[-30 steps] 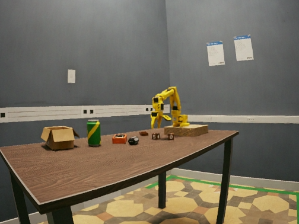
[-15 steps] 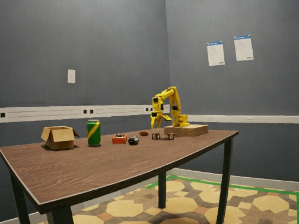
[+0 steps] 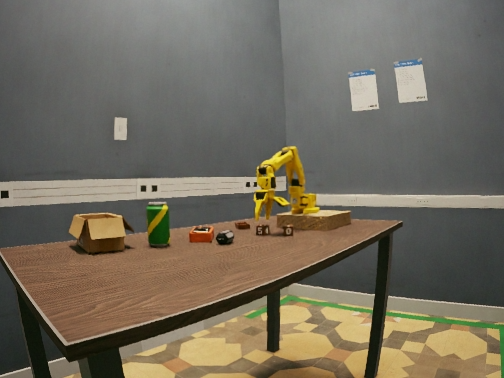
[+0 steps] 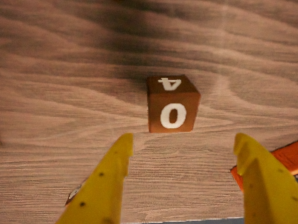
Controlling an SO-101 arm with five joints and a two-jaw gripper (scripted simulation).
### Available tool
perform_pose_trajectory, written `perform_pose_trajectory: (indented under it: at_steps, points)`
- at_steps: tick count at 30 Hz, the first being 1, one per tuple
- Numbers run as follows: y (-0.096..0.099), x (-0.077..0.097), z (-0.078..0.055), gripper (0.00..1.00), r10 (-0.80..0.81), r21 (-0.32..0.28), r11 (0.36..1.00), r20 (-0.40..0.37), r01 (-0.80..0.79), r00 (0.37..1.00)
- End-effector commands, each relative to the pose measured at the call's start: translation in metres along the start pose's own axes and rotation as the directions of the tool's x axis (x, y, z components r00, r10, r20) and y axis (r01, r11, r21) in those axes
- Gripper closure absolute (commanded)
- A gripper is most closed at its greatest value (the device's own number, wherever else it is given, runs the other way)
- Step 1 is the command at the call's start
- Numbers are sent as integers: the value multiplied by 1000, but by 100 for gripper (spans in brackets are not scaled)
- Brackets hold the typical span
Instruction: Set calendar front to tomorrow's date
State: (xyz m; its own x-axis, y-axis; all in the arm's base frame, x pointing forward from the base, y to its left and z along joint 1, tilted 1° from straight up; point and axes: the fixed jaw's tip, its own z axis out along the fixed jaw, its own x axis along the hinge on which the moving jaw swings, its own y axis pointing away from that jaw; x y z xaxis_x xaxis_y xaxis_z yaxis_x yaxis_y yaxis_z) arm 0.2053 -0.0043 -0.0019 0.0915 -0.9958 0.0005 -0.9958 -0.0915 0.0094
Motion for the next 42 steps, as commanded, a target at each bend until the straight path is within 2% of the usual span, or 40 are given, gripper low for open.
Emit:
perform_pose_trajectory:
  at_steps: [1, 16, 27, 42]
  points:
    - [5, 1, 7, 65, -6, -25, 1000, 4, 6, 1000]
    - [5, 1, 30, 65, -6, -25, 1000, 5, 6, 1000]
    - [6, 1, 37, 65, -6, -25, 1000, 5, 6, 1000]
    - [6, 1, 38, 65, -6, -25, 1000, 5, 6, 1000]
